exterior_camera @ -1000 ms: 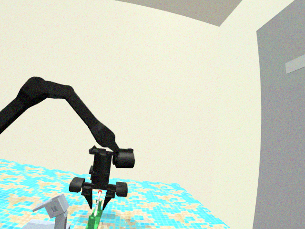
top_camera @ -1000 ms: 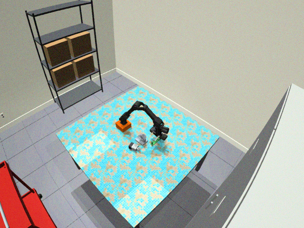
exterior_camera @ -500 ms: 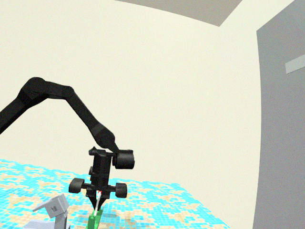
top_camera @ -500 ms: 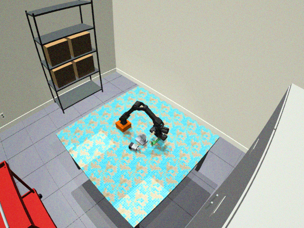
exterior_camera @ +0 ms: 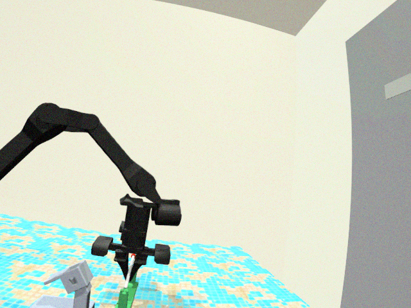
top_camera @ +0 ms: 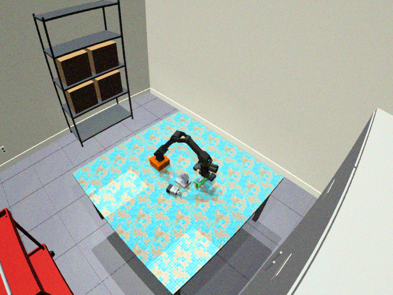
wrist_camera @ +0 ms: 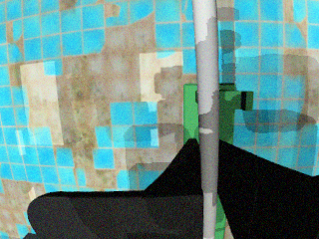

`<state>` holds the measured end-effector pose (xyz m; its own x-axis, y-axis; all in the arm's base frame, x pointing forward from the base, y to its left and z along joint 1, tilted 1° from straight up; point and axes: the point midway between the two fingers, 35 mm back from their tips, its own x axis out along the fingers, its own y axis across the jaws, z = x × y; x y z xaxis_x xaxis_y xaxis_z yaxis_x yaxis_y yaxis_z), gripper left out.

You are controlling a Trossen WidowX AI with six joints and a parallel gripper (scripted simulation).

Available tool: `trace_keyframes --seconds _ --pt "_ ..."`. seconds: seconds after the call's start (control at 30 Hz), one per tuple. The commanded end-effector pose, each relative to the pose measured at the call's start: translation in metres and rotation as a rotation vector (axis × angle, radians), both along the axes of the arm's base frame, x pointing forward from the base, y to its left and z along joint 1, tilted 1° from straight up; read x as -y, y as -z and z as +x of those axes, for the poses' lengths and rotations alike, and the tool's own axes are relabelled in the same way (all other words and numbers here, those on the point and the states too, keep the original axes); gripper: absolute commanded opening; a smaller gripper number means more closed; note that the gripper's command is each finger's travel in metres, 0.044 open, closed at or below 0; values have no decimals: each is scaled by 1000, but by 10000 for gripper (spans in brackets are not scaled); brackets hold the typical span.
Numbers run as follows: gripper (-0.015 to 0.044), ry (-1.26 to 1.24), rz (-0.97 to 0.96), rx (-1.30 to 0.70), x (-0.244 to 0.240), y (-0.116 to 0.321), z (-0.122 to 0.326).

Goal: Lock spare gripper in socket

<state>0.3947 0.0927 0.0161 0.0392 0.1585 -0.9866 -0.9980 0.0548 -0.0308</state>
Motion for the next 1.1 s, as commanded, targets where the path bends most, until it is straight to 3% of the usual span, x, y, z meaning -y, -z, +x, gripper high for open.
trace_keyframes --seconds 0.0,1.07 --pt "0 0 2 9 0 -10 1" --pt "0 19 -13 -75 22 -24 -9"
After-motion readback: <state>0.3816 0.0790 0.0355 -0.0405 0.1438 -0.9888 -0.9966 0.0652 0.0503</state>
